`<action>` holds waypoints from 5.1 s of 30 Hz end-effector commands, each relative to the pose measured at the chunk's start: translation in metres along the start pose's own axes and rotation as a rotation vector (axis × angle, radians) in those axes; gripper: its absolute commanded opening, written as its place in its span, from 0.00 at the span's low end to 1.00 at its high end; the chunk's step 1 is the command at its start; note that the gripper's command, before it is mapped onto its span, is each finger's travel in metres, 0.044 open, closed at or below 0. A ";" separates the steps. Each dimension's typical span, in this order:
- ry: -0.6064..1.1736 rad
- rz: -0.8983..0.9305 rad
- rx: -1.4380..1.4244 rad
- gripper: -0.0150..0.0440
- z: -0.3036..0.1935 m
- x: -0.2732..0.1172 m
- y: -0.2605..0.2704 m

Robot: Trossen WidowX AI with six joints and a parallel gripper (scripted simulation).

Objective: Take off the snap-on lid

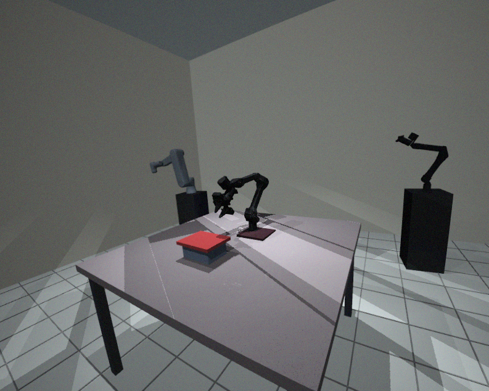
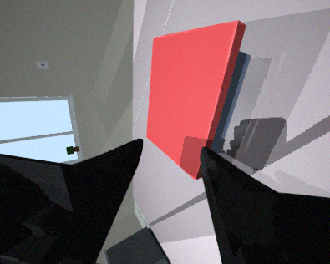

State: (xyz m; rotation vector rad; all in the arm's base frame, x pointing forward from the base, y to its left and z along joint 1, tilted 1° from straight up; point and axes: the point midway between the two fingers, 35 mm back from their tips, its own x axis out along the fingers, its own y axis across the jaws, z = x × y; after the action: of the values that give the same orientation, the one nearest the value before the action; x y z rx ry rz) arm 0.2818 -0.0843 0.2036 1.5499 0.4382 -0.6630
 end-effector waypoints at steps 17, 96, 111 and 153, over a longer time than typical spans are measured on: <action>-0.009 -0.008 0.010 0.65 0.002 0.049 -0.051; -0.003 -0.006 0.008 0.25 0.001 0.107 -0.050; -0.003 -0.006 0.008 0.25 0.001 0.105 -0.048; -0.003 -0.006 0.008 0.25 0.001 0.099 -0.042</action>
State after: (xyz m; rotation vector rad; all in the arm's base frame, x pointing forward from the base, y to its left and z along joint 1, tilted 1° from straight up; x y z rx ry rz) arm 0.3295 -0.0926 0.1042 1.5559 0.4432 -0.6769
